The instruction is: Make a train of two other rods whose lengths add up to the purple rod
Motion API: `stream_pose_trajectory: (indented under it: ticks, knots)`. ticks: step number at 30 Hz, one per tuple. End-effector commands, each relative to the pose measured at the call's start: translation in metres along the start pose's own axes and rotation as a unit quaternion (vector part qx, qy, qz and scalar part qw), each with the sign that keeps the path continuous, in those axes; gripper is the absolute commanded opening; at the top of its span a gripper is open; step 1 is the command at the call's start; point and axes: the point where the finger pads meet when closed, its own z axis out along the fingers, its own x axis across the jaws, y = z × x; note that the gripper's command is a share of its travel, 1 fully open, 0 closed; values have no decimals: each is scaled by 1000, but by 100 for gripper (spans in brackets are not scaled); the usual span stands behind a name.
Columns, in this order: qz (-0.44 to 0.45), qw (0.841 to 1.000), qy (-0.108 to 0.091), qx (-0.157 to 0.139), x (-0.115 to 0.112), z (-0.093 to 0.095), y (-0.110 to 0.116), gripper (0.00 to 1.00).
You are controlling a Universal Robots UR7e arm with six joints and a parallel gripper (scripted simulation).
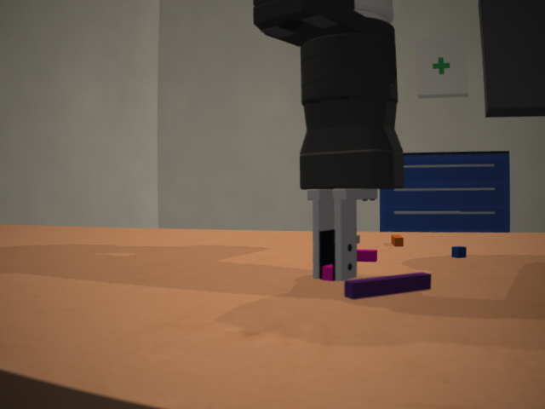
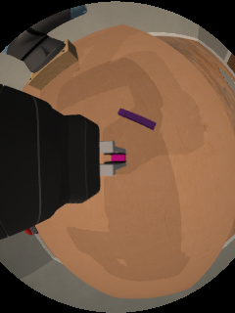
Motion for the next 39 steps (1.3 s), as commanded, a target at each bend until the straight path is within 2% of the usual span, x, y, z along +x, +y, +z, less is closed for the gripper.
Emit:
stream_pose_trajectory:
  ticks: [1,26,35,39]
  knots:
    - [0,1000,1,0,0,0,0,24]
    - [0,1000,1,0,0,-1,0,24]
    - [0,1000,1,0,0,-15,0,24]
    - [0,1000,1,0,0,-31,0,24]
